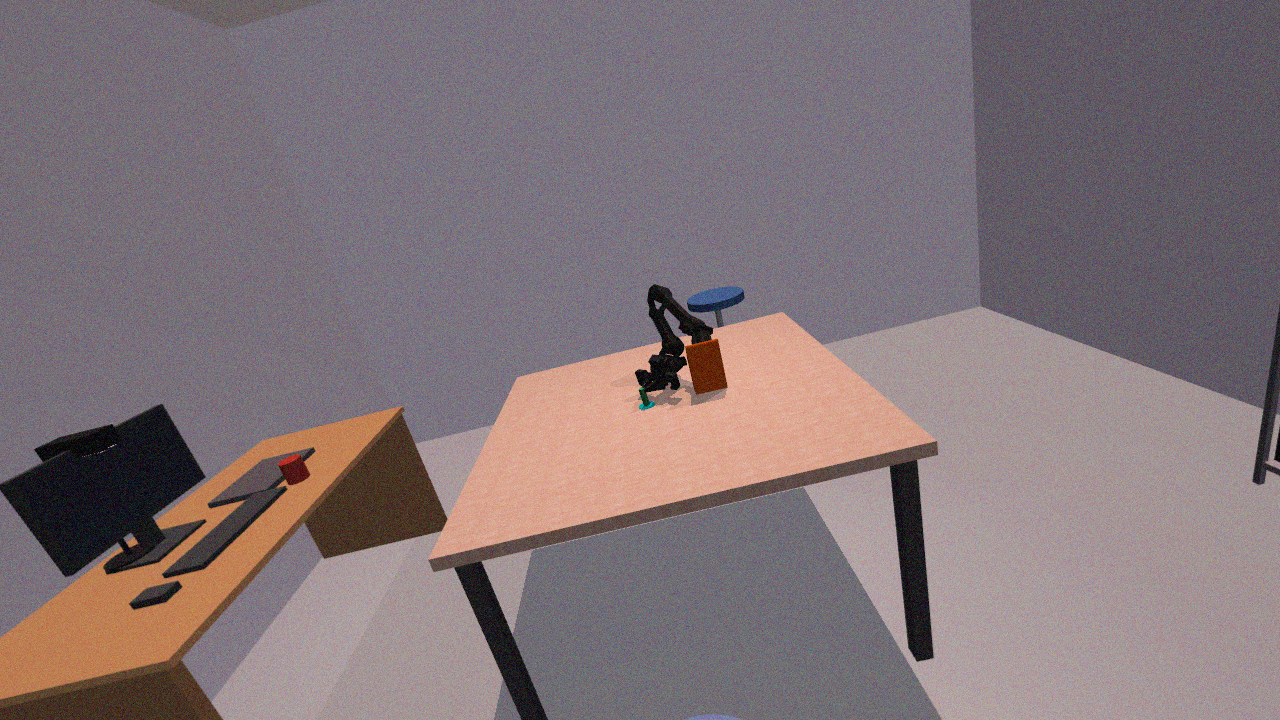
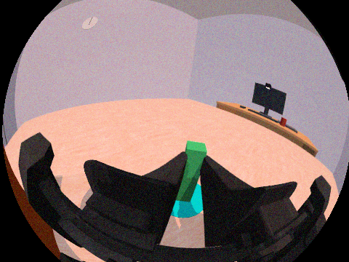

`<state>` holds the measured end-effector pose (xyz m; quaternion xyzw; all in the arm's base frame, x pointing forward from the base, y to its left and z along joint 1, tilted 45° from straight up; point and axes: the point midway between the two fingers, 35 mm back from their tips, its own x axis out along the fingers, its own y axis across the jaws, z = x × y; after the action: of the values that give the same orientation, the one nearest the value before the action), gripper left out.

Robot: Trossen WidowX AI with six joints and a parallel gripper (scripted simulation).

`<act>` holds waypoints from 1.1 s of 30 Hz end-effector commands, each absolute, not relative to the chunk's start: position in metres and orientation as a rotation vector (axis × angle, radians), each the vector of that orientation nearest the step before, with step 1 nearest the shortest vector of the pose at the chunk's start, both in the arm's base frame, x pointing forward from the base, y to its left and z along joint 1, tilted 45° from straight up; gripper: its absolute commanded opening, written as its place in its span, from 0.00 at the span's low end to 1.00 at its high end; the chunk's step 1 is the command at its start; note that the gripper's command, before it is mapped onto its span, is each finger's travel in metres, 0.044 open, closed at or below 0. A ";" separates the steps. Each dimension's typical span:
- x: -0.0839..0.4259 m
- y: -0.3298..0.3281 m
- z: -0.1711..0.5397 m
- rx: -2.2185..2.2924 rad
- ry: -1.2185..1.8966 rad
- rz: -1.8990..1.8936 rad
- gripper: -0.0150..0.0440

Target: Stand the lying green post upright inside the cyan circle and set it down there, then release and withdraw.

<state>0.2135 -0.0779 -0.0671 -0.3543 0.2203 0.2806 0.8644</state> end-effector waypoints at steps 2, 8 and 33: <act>0.214 -0.078 -0.068 -0.741 0.455 0.593 0.29; 0.214 -0.078 -0.068 -0.741 0.455 0.593 0.47; 0.222 -0.051 -0.033 -0.750 0.463 0.601 0.93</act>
<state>0.2219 -0.0595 -0.0419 -0.3581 0.2186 0.2867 0.8613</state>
